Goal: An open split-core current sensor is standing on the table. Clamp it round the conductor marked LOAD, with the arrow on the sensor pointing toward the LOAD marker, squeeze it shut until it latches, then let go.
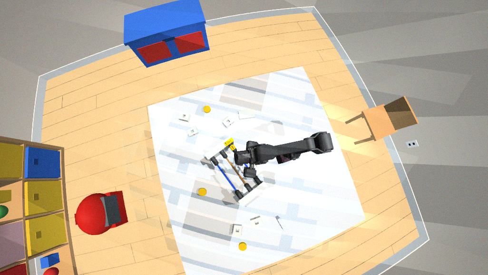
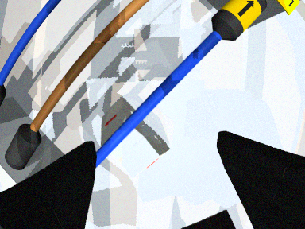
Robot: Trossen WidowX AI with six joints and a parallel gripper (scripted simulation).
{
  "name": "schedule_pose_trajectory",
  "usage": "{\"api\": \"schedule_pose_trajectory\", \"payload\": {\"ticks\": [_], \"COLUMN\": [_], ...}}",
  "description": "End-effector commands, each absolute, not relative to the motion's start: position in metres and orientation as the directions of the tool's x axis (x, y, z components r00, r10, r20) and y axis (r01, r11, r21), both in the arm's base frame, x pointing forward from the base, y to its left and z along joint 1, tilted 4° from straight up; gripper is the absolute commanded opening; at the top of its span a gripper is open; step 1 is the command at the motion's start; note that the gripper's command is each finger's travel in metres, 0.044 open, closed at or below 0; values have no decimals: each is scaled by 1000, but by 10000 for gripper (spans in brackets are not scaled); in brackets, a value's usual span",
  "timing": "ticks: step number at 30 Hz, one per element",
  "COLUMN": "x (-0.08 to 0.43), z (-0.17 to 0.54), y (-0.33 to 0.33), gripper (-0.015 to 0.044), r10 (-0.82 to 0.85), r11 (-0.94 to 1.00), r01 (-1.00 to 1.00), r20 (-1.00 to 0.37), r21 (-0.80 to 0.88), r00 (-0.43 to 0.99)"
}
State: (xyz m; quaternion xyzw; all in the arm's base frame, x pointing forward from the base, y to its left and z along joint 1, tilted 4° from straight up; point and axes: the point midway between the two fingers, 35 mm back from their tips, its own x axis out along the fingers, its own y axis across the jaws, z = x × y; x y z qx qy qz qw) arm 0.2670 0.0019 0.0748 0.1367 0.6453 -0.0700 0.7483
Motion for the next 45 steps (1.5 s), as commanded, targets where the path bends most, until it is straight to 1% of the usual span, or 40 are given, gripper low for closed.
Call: {"api": "schedule_pose_trajectory", "payload": {"ticks": [1, 14, 45], "x": [218, 218, 228], "z": [37, 34, -16], "y": [31, 32, 38], "gripper": [326, 326, 326], "r10": [129, 131, 131], "r11": [925, 918, 918], "r01": [-377, -394, -394], "r20": [-973, -973, -973], "r21": [49, 46, 46], "r00": [190, 191, 192]}}
